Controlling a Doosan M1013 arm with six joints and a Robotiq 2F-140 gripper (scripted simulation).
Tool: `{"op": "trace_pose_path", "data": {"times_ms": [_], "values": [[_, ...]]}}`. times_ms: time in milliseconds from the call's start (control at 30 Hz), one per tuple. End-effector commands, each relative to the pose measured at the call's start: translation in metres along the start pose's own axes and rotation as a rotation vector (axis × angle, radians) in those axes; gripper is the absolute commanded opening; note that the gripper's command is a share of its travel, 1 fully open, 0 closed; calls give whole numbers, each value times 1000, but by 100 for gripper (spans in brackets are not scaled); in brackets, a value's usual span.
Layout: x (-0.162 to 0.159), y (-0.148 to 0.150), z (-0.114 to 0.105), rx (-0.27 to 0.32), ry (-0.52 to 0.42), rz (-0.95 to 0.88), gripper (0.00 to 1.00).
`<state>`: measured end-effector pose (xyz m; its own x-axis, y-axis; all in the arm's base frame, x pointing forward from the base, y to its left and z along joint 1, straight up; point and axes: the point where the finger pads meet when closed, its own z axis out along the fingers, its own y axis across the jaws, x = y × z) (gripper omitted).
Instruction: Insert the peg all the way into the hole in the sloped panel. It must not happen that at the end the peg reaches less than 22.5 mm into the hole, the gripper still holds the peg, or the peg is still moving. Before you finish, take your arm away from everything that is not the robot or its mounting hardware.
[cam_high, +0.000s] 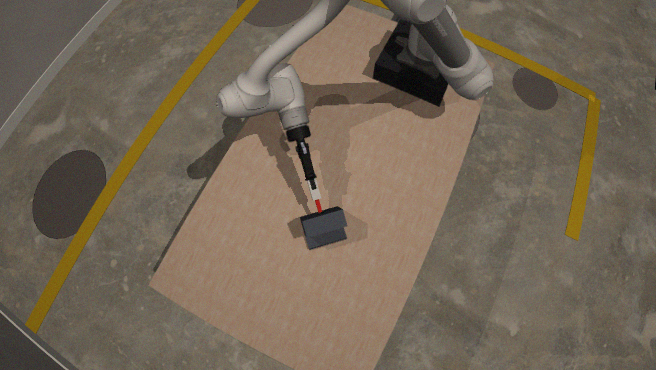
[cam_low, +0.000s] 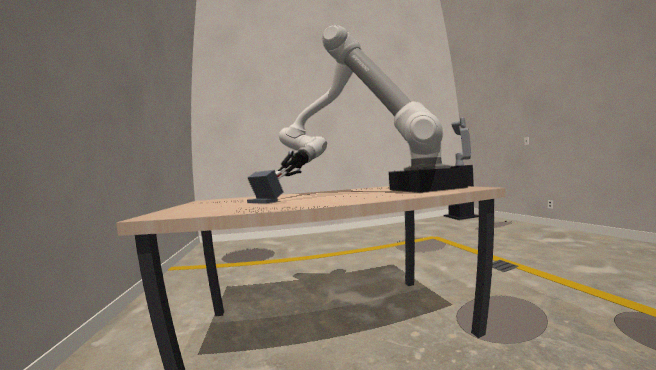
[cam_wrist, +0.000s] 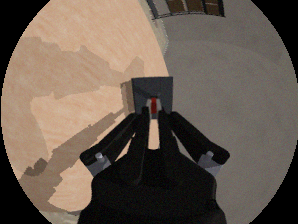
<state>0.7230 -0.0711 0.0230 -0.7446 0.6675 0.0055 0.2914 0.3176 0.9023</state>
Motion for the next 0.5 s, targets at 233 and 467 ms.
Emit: {"op": "trace_pose_path", "data": {"times_ms": [233, 467], "values": [[-1, 1, 8, 0, -3, -4, 0], [-1, 1, 12, 0, -3, -4, 0]]}}
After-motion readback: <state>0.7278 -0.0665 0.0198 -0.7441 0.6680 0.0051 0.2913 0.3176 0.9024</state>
